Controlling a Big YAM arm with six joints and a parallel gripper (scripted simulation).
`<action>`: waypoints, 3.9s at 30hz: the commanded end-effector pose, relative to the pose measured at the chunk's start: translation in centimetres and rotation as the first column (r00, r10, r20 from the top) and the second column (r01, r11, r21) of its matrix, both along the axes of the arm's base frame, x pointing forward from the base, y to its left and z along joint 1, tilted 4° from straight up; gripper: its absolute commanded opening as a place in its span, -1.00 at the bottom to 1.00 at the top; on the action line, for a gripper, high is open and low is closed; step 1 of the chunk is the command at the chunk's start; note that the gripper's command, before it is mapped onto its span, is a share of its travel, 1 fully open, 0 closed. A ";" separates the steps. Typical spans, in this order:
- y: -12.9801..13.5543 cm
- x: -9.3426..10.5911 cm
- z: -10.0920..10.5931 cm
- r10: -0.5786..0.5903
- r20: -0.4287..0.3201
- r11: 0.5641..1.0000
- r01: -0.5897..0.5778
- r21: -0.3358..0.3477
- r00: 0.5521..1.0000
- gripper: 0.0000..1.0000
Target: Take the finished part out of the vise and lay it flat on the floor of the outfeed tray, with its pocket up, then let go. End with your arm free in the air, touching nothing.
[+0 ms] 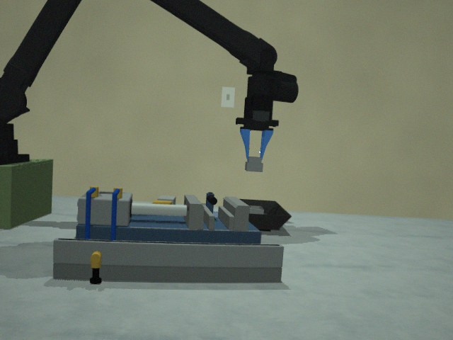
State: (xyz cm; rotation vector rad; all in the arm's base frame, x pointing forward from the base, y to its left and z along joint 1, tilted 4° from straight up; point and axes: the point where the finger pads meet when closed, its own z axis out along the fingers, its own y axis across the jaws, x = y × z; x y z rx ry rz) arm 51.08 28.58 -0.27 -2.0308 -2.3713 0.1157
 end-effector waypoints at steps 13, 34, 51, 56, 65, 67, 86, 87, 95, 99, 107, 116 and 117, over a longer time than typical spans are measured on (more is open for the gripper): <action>0.7 1.0 1.5 -0.007 0.027 1.000 0.007 0.014 1.000 -1.00; 1.4 1.9 2.6 -0.007 0.049 1.000 0.006 0.027 0.999 -1.00; 1.5 1.8 2.6 -0.004 0.045 1.000 0.003 0.025 0.999 -1.00; 1.5 1.8 2.7 -0.004 0.045 1.000 0.003 0.025 0.999 -1.00; 1.5 1.8 2.7 -0.004 0.045 1.000 0.003 0.025 0.999 -1.00; 1.5 1.8 2.7 -0.004 0.045 1.000 0.003 0.025 0.999 -1.00; 1.5 1.8 2.7 -0.004 0.045 1.000 0.003 0.025 0.999 -1.00; 1.5 1.8 2.7 -0.004 0.045 1.000 0.003 0.025 0.999 -1.00; 1.4 1.7 2.4 -0.004 0.041 1.000 0.003 0.022 0.999 -1.00; 1.3 1.4 1.6 -0.003 0.033 1.000 0.002 0.018 0.999 -1.00; 0.9 0.8 0.1 0.000 0.022 1.000 -0.001 0.012 1.000 -1.00; 0.6 0.2 -1.3 0.000 0.008 1.000 -0.001 0.004 1.000 -1.00; 0.9 0.8 -0.9 0.000 0.021 1.000 -0.001 0.011 1.000 -1.00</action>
